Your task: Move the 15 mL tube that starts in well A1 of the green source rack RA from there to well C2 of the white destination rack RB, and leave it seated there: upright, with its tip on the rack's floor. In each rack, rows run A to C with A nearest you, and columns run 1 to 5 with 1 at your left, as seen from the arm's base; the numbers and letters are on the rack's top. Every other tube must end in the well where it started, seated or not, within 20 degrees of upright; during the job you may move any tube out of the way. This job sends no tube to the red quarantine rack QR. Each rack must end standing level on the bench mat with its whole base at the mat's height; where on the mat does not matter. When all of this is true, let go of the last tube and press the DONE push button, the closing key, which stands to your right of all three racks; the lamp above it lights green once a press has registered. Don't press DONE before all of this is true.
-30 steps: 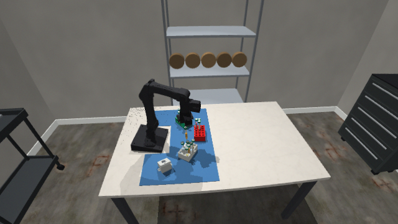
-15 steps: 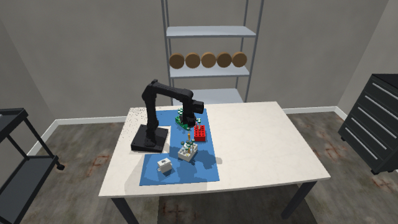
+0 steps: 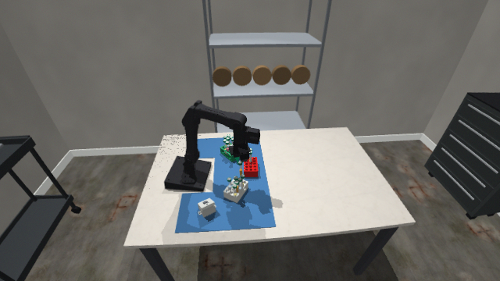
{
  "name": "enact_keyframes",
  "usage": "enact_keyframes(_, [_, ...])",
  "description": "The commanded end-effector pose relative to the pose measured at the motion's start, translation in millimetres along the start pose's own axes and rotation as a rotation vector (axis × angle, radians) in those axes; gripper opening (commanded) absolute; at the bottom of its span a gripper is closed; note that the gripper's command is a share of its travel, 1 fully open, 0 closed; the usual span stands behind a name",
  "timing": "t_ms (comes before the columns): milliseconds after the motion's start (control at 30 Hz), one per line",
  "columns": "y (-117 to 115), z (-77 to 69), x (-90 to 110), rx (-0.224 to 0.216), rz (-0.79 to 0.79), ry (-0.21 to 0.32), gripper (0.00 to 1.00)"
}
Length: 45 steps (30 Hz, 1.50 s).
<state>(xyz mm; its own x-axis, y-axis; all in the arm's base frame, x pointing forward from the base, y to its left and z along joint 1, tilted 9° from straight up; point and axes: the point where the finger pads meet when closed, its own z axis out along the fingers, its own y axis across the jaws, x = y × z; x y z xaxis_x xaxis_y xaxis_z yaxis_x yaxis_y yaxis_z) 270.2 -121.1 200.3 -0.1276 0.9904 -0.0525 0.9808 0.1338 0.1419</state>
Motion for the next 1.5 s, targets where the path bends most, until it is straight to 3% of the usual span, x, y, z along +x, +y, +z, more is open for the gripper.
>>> enact_keyframes(0, [4.6,-5.9,-4.1,-0.018,-0.001,-0.013,0.0])
enact_keyframes(433, [17.5,-6.3,-17.1,-0.018,-0.001,-0.013,0.0])
enact_keyframes(1467, [13.8,-6.3,-15.7,-0.018,-0.001,-0.013,0.0])
